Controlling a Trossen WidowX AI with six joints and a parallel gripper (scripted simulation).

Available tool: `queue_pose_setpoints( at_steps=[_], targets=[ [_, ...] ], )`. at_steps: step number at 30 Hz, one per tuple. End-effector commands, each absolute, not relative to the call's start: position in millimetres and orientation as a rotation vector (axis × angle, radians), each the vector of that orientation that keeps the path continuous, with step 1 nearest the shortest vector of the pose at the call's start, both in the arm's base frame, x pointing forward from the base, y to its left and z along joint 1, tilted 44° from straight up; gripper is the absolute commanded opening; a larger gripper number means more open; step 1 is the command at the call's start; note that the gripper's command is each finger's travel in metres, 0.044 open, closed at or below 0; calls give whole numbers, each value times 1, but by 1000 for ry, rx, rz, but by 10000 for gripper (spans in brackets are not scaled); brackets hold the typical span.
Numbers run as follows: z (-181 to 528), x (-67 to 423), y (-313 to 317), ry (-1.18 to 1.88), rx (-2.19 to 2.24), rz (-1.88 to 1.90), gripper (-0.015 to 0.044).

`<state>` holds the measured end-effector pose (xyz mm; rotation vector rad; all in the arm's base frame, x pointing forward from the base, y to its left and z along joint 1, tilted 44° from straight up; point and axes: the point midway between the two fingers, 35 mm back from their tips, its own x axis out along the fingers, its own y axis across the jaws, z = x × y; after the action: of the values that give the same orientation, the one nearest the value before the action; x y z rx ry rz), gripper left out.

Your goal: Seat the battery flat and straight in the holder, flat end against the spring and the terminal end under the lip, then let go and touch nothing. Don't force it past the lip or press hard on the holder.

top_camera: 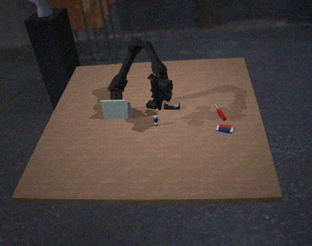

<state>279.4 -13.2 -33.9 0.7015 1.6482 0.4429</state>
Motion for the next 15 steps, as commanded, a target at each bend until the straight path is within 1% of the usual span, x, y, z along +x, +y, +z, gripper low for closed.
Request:
queue_pose_setpoints(
  at_steps=[1, 5, 15],
  targets=[
    [-59, 268, 13, 1676, 719, 451, 0],
    [-63, 266, 17, 1677, 720, 452, 0],
    [-73, 264, 5, 1676, 718, 448, 0]
  ],
)
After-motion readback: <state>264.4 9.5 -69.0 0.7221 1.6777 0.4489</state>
